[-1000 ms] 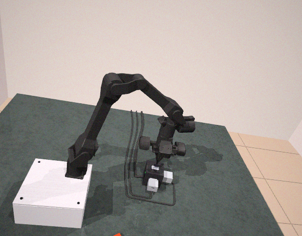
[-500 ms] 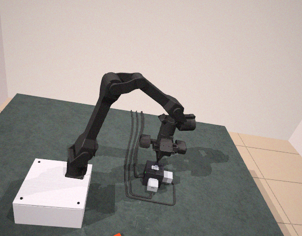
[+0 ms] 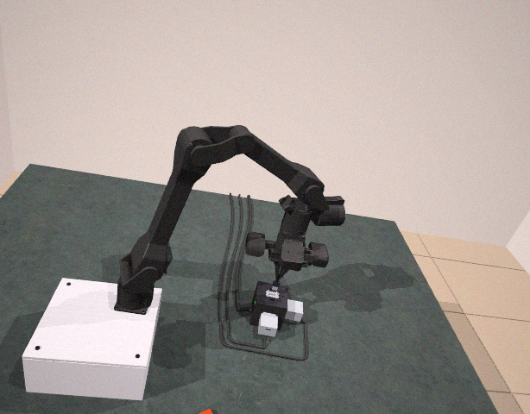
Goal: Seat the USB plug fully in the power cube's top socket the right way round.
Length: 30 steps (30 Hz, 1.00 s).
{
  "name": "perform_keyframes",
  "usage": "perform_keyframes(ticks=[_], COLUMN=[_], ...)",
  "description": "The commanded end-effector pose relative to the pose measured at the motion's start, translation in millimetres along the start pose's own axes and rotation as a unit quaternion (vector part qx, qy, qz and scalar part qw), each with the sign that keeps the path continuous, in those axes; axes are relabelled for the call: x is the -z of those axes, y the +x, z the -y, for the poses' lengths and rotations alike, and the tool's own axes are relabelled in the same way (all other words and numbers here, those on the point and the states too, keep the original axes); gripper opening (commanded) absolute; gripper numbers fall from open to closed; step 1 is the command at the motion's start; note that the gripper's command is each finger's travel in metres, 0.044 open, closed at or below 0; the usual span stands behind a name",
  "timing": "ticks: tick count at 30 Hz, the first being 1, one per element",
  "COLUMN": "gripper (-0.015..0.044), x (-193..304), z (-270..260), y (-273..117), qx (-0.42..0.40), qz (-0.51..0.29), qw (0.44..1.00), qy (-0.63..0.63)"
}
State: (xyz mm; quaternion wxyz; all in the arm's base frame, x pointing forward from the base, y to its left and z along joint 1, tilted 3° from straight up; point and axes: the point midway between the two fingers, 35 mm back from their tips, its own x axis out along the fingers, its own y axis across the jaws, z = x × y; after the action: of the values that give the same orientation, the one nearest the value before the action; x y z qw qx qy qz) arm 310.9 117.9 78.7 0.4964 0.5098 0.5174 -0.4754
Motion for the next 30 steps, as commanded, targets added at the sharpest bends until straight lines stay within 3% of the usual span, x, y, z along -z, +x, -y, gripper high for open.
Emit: perform_keyframes(ticks=[1,12,30], gripper=[0.0000,0.0000,0.0000], x=[0.3,0.1,0.1], z=[-0.9,-0.4,-0.2], y=[-4.8,-5.2,-4.5], qx=[-0.001,-0.001,0.000], qz=[0.000,0.000,0.000], qw=[1.000,1.000,0.968], qy=[-0.002,-0.023,-0.252])
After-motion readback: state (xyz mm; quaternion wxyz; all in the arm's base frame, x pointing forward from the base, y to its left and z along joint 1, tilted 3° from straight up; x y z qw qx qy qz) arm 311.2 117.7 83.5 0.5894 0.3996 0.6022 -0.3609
